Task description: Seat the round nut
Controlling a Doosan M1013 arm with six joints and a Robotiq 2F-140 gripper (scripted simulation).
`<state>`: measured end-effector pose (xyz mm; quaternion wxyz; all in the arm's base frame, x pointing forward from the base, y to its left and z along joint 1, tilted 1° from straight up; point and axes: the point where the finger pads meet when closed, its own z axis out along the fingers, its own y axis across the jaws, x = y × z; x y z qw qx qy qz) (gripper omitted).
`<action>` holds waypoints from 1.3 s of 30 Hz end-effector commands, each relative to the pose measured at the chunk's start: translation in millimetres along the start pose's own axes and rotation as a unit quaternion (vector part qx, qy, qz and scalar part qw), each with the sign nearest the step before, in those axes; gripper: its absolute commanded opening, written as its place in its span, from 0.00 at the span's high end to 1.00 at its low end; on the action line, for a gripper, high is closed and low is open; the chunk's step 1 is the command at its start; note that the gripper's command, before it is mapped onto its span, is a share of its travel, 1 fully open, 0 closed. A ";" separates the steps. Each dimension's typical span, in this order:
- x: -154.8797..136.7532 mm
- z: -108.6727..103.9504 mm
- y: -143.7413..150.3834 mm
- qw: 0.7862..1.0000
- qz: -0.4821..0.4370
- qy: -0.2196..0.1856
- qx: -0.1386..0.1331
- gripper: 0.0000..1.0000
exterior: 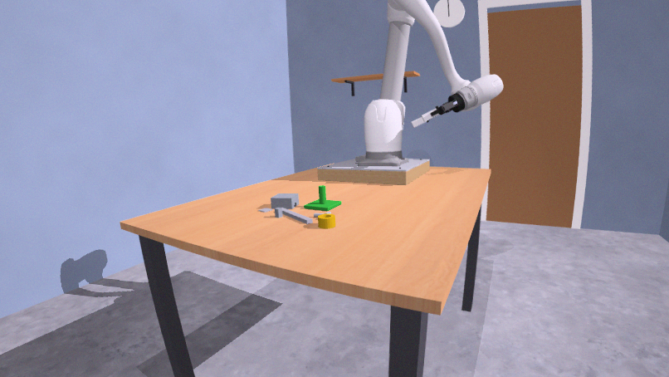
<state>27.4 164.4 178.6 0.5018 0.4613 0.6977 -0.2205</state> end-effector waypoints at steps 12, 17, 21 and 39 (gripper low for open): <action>0.0 0.0 0.0 1.000 0.000 0.000 0.000 0.00; 0.0 0.0 0.0 1.000 0.000 0.000 0.000 0.00; 0.2 -0.1 0.1 1.000 0.000 0.000 0.001 0.60; 19.3 -5.2 12.8 0.998 0.025 0.021 0.047 0.60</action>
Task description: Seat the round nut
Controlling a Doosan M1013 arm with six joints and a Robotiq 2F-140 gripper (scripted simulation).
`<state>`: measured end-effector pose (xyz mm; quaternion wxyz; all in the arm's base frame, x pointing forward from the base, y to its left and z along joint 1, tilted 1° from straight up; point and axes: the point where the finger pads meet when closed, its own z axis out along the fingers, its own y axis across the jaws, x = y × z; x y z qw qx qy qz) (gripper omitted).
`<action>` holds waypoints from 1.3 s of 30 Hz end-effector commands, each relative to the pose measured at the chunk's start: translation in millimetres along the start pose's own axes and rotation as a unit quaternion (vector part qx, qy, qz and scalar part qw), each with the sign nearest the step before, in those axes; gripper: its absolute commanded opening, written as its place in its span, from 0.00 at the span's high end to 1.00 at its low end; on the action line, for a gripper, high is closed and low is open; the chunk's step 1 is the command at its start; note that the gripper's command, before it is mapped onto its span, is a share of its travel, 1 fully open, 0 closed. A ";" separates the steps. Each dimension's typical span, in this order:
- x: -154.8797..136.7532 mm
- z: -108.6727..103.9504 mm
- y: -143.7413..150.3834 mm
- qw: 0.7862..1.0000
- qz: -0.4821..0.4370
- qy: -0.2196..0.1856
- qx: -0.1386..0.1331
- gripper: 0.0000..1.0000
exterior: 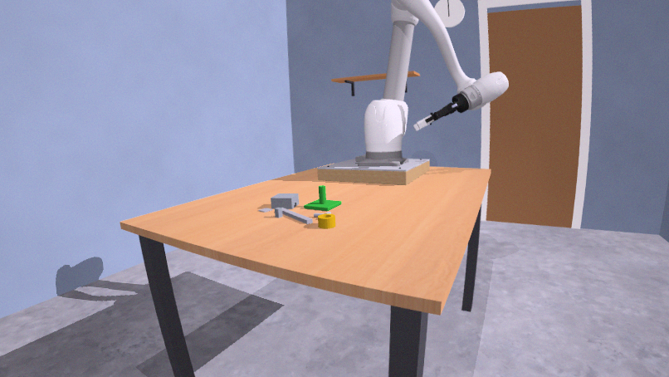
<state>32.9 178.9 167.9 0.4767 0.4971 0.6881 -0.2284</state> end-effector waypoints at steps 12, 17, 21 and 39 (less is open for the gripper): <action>40.1 -9.1 32.4 0.993 0.058 0.043 0.092 0.60; 63.6 -12.1 59.8 0.982 0.099 0.068 0.147 0.60; 83.5 -12.0 89.3 0.967 0.139 0.091 0.195 0.60; 140.3 43.7 270.9 0.840 0.350 0.173 0.377 0.60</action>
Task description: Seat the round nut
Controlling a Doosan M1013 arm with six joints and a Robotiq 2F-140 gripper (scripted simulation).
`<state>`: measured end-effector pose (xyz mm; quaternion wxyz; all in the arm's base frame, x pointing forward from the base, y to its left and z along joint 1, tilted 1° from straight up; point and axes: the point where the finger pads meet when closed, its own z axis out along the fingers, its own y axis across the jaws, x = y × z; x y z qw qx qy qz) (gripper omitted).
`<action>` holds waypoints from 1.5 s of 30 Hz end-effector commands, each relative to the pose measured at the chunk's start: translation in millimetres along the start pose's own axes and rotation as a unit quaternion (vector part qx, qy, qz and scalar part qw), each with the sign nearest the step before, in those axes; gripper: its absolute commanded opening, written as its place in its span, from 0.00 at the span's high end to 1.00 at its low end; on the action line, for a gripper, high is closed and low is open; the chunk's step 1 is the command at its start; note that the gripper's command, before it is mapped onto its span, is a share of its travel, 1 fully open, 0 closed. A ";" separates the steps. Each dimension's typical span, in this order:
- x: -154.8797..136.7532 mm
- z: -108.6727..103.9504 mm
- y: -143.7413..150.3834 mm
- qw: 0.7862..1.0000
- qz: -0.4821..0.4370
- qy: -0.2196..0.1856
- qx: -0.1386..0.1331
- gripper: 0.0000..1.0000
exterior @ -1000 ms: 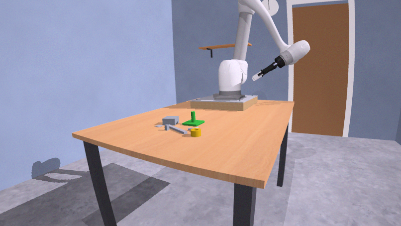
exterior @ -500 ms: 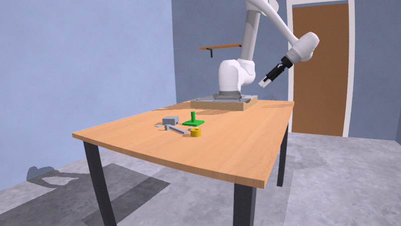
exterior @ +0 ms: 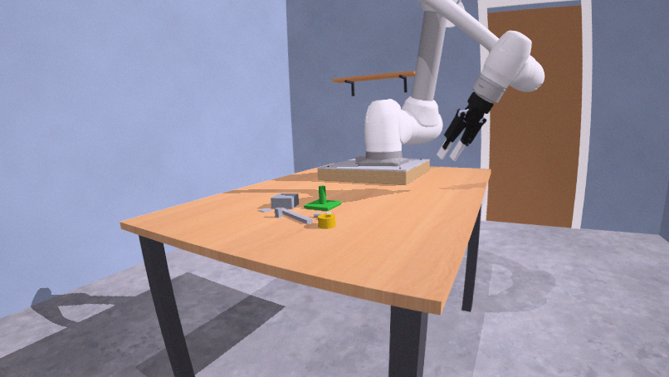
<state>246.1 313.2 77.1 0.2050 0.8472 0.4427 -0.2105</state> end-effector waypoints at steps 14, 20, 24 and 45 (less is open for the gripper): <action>108.1 0.5 204.6 0.956 0.236 0.103 0.140 0.60; 120.5 12.7 295.1 0.922 0.319 0.136 0.172 0.60; 121.3 17.7 323.0 0.910 0.343 0.145 0.180 0.60; 99.5 58.0 482.2 0.834 0.473 0.191 0.211 0.60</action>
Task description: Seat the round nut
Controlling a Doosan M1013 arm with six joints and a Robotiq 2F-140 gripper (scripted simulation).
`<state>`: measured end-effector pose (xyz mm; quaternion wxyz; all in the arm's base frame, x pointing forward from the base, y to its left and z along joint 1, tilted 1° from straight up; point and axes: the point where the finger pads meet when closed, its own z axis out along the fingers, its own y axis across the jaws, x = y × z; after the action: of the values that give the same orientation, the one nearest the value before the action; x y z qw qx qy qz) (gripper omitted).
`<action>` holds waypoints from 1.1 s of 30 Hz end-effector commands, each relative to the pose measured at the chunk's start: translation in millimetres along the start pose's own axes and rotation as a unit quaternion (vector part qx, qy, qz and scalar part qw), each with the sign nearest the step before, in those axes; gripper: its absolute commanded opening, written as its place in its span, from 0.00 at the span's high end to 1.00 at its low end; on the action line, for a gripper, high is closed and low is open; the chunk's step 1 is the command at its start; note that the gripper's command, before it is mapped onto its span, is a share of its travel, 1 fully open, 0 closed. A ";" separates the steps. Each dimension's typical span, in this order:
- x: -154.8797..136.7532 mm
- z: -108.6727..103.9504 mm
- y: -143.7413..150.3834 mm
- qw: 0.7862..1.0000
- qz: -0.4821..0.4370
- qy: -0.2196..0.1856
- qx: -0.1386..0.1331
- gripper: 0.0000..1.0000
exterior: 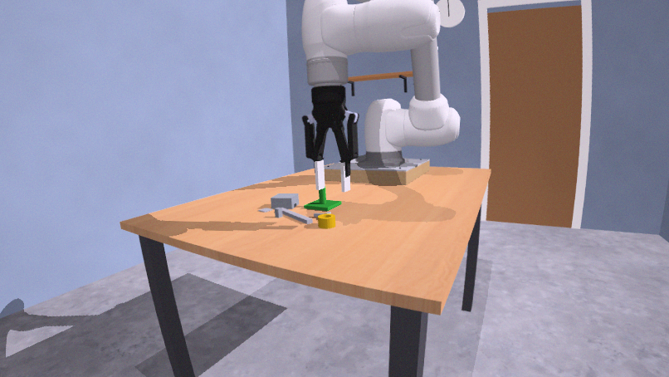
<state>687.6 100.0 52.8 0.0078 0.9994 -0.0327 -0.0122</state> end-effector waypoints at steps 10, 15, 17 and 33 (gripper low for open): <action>11.6 -1.0 14.0 1.000 0.015 0.007 0.003 0.60; 11.6 -1.0 14.0 1.000 0.015 0.007 0.003 0.60; 11.6 -1.0 14.0 1.000 0.015 0.007 0.003 0.60; 13.2 32.5 13.6 1.000 0.015 0.007 0.003 0.60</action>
<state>698.9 85.1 29.2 0.0049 0.9989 -0.0474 -0.0048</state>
